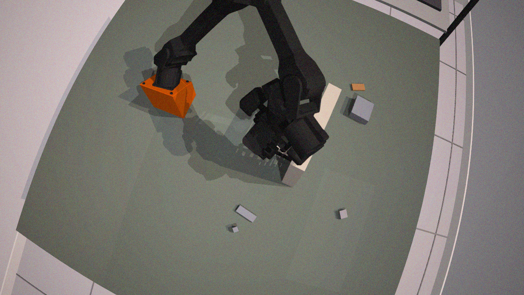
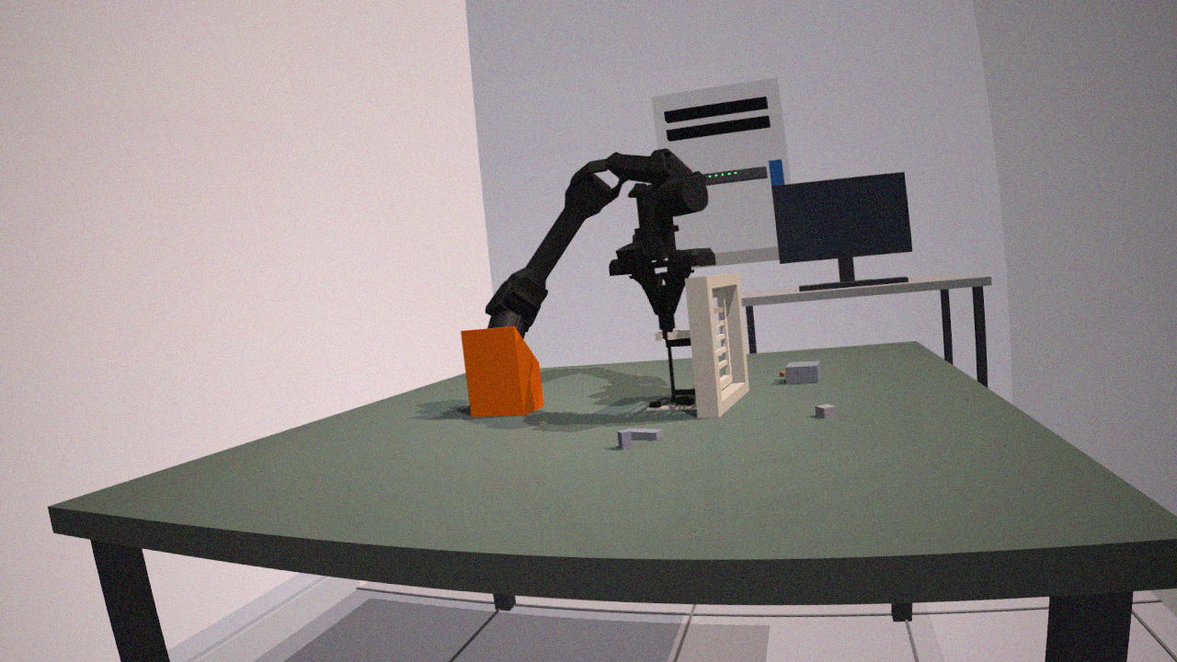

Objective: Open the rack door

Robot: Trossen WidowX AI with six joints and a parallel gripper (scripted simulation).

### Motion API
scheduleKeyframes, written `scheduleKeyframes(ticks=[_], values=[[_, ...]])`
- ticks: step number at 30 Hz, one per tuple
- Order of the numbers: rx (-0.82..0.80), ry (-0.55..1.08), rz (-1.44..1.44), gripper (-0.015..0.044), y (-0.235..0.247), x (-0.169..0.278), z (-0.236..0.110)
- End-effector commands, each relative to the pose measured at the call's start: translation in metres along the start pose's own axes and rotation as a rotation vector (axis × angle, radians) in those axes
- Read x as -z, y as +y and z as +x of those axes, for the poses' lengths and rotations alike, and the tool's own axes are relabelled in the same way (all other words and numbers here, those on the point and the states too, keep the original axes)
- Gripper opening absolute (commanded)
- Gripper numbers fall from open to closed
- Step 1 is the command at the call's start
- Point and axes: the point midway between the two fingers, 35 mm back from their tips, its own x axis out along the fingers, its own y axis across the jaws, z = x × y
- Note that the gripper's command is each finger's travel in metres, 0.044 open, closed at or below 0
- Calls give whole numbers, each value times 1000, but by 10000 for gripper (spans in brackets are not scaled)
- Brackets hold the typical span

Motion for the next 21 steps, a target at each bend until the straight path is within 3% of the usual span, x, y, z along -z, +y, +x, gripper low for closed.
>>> scheduleKeyframes(ticks=[1, 4, 21], values=[[1, 8, 11, 221, 0, 2, 1], [1, 8, 11, 283, 0, 2, 1], [-3, 8, -757, 283, 0, 2, 1]])
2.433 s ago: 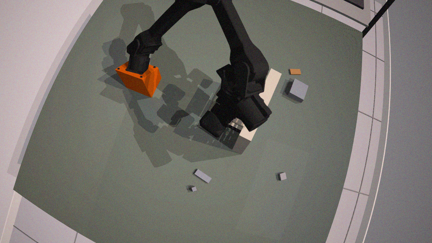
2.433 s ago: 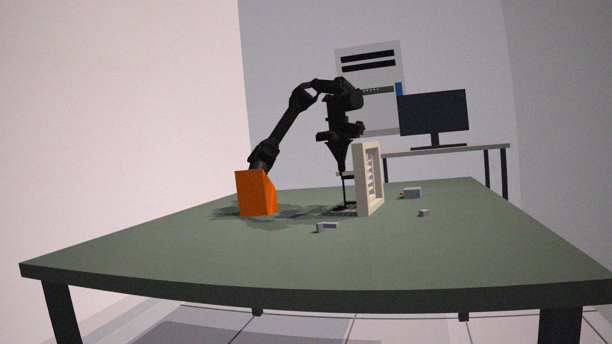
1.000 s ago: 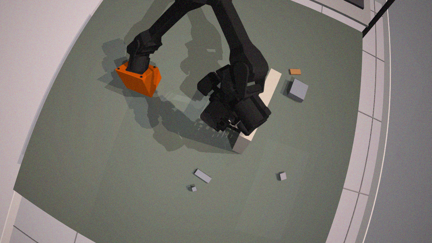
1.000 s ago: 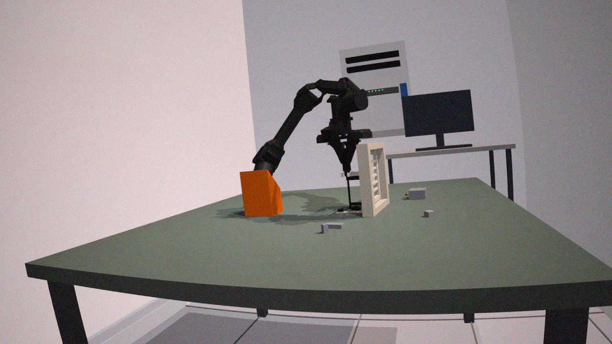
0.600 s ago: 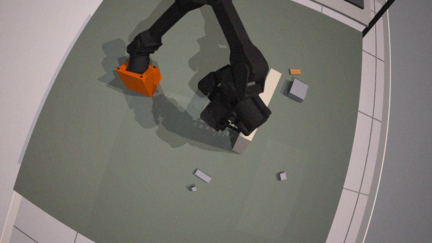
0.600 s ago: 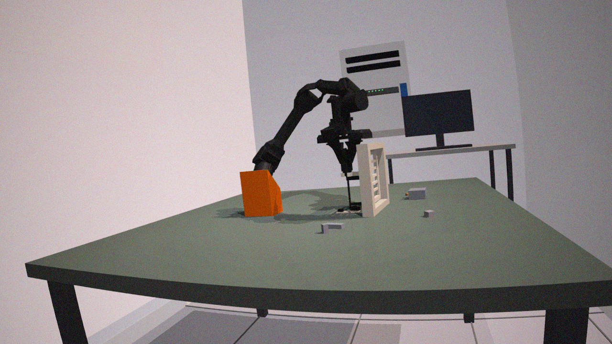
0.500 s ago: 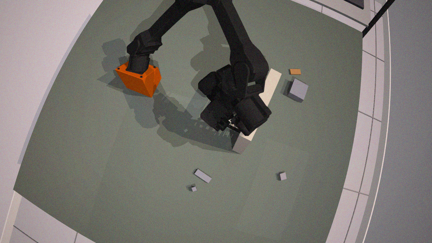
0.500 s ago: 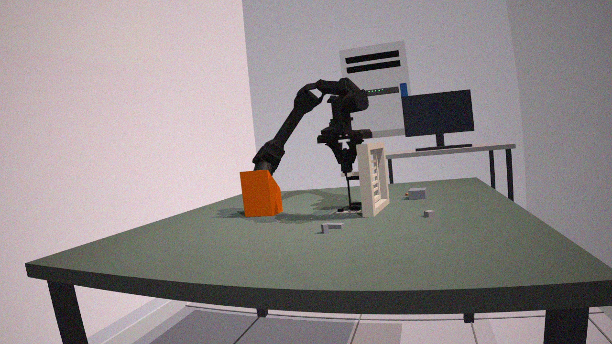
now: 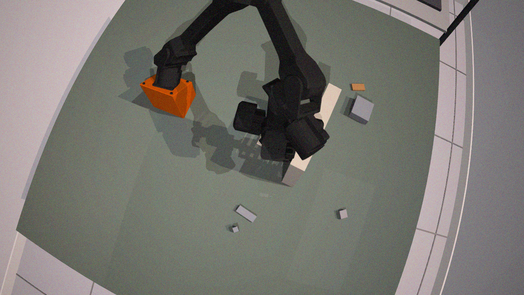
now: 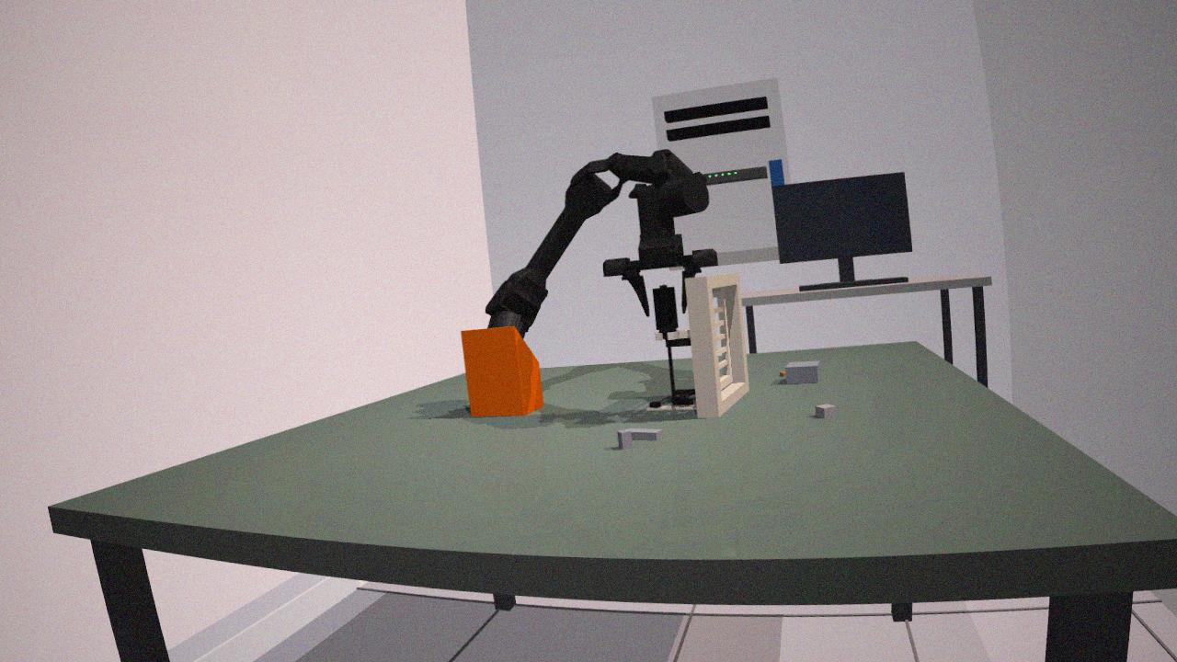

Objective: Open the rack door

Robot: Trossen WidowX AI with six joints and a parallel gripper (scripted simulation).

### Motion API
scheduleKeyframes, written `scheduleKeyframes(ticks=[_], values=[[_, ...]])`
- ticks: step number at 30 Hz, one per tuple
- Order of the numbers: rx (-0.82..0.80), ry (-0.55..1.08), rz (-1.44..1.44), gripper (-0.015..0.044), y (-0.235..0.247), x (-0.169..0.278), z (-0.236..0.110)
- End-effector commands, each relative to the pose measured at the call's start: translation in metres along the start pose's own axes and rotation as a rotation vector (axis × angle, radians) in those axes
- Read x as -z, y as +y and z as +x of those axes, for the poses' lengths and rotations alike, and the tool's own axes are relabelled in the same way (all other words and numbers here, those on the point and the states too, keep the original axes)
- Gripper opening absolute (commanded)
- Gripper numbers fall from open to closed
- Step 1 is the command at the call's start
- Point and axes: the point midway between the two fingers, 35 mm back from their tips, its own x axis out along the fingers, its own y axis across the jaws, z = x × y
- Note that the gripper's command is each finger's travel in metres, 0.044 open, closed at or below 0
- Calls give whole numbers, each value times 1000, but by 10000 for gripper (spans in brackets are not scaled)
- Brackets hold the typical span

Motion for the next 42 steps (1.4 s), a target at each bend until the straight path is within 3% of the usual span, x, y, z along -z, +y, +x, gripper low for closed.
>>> scheduleKeyframes(ticks=[1, 42], values=[[-2, 3, -228, 283, 0, 1, 0], [-5, 0, -2259, 283, 0, 1, 0]])
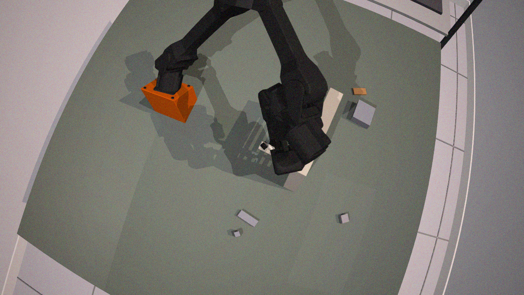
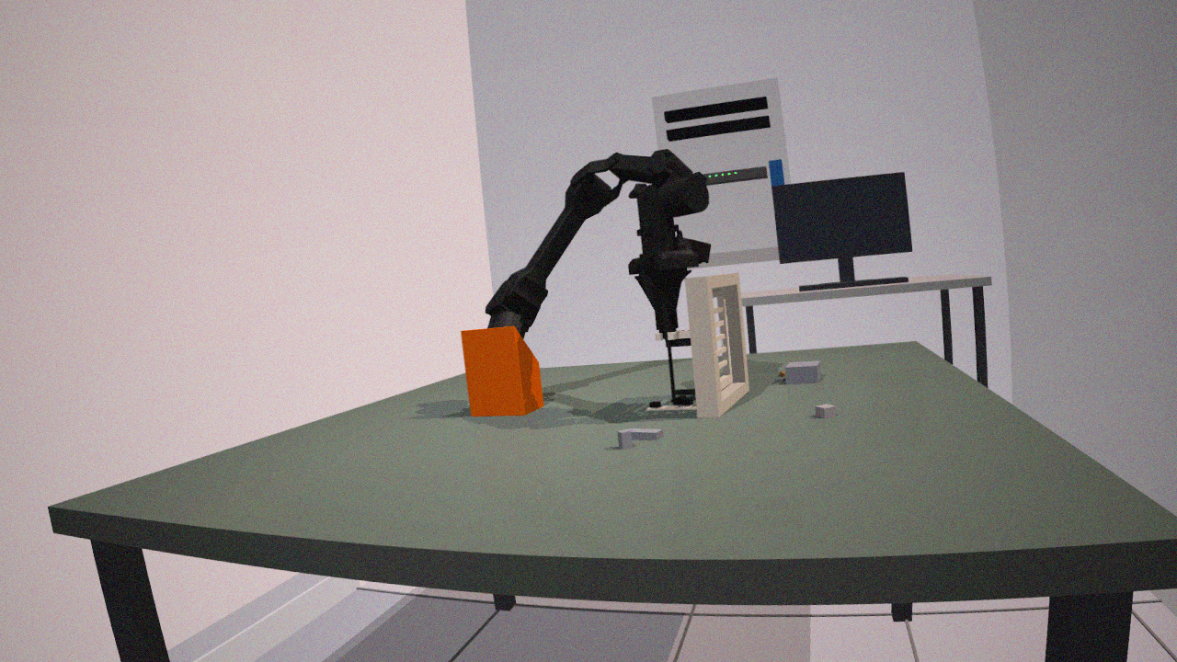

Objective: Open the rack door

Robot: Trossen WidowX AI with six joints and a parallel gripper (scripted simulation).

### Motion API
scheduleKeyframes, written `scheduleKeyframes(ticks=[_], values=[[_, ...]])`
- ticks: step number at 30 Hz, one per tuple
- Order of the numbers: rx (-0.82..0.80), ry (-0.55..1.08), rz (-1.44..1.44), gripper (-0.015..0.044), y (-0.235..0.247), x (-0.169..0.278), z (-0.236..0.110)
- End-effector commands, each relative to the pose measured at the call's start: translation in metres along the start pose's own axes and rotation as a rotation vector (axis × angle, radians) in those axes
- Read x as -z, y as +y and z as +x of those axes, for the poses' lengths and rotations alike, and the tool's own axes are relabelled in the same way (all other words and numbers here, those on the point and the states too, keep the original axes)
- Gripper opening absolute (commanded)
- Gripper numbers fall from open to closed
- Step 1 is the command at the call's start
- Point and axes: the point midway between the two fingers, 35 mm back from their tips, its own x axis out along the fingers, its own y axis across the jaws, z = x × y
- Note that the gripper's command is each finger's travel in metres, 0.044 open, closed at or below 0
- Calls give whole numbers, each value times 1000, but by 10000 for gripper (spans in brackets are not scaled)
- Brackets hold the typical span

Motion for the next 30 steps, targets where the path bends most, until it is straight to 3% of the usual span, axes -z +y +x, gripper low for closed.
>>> scheduleKeyframes(ticks=[1, 16, 28, 30], values=[[-2, -4, -305, 283, 1, 0, 0], [-1, -4, -1039, 283, 1, 0, 0], [-1, -4, -1072, 283, 1, 0, 0], [-1, -4, -1072, 231, 1, 0, 0]])
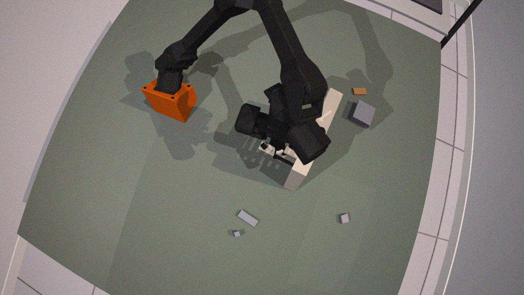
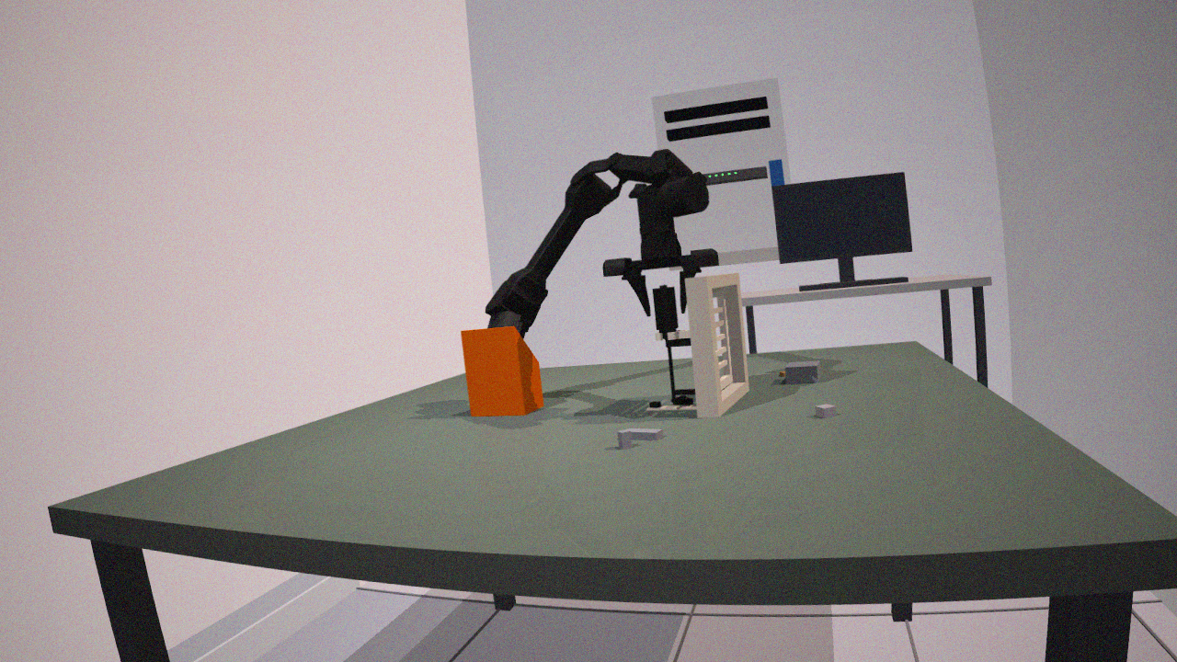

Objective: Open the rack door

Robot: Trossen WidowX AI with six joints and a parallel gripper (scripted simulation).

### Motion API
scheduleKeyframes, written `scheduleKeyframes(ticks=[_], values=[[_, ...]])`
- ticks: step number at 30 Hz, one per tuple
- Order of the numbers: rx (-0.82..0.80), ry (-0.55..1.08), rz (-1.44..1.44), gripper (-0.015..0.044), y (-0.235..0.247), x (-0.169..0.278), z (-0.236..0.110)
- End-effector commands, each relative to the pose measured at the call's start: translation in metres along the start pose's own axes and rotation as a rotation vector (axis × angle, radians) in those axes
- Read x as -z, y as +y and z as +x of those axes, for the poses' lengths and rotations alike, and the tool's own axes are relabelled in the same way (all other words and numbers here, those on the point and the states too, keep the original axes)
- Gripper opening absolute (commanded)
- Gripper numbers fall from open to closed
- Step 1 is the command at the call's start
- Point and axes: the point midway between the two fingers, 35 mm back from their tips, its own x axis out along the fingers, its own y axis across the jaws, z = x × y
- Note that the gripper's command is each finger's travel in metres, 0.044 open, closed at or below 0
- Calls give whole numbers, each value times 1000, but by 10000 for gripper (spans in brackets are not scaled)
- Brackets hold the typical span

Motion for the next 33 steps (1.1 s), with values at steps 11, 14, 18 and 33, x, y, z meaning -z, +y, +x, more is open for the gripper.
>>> scheduleKeyframes(ticks=[11, 14, 18, 33], values=[[1, -3, -15, 40, 0, -1, 0], [1, -3, -15, 20, 0, -1, 0], [1, -3, -15, 11, 0, -1, 0], [0, -4, 276, 11, 10, -7, 0]])
